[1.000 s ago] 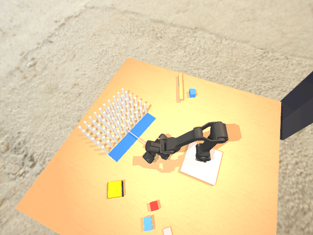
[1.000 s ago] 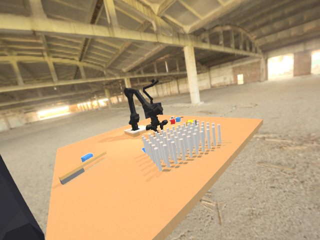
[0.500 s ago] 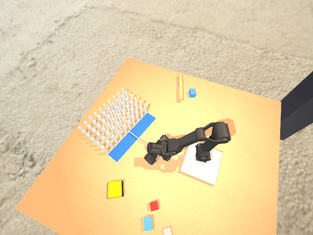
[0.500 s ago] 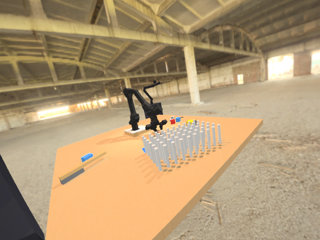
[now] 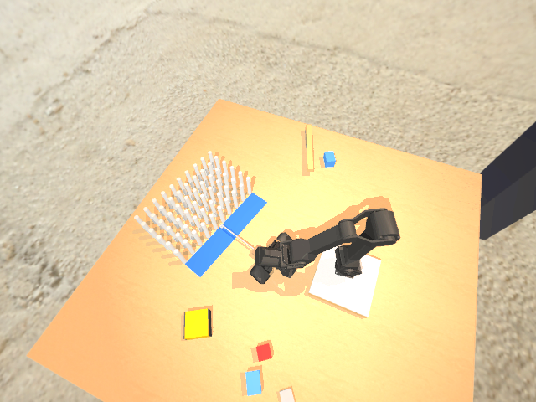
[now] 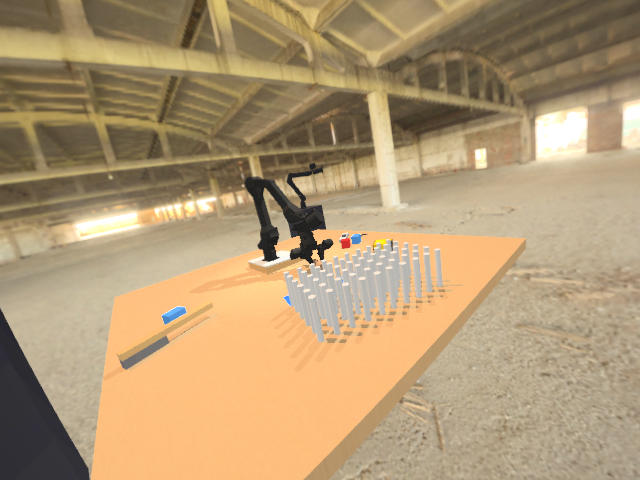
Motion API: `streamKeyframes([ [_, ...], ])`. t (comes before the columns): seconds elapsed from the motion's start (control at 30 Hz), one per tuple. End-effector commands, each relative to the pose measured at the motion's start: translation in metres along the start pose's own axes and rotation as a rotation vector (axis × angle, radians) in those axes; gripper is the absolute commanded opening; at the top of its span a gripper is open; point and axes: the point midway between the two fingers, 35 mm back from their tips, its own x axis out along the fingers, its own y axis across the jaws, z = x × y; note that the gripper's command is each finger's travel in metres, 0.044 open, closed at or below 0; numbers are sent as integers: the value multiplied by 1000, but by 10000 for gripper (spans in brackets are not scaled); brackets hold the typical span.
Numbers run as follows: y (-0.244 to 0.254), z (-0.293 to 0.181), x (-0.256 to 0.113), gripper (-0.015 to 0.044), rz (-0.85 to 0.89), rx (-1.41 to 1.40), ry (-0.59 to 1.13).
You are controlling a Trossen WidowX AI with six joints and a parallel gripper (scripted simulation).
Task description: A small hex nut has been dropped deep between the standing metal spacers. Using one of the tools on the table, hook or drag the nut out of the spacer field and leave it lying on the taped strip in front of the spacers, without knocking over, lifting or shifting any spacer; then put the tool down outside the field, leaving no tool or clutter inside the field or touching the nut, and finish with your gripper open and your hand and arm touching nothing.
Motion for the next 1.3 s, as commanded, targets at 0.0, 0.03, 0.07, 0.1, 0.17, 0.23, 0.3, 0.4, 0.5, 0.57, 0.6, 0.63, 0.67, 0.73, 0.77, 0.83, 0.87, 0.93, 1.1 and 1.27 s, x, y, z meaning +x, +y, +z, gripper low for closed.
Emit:
streamKeyframes([
  [0.0, 1, 4, -3, 0, -1, 4, 0],
  [0.03, 1, 4, -3, 0, -1, 4, 0],
  [0.07, 1, 5, -4, 0, -1, 4, 0],
  [0.1, 1, 5, -4, 0, -1, 4, 0],
  [0.17, 1, 6, -5, 0, -1, 4, 0],
  [0.23, 1, 5, -5, 0, -1, 4, 0],
  [0.3, 1, 4, -6, 0, -1, 4, 0],
  [0.4, 1, 2, -7, 0, -1, 4, 0],
  [0.5, 1, 0, -9, 0, -1, 4, 0],
  [0.57, 0, -1, -10, 0, -1, 4, 0],
  [0.6, 0, -2, -10, 0, -1, 4, 0],
  [0.63, 0, -2, -11, 0, -1, 4, 0],
  [0.67, 0, -3, -12, 0, -1, 4, 0],
  [0.73, 0, -4, -13, 0, -1, 4, 0],
  [0.77, 0, -5, -13, 0, -2, 4, 1],
  [0.83, -1, -6, -14, 0, -2, 3, 1],
  [0.87, -1, -7, -15, 0, -2, 3, 1],
  [0.93, -1, -8, -16, 0, -2, 3, 1],
  [1.1, -2, -10, -18, 0, -3, 2, 1],
  [1.27, -2, -11, -20, 0, -4, 2, 1],
])
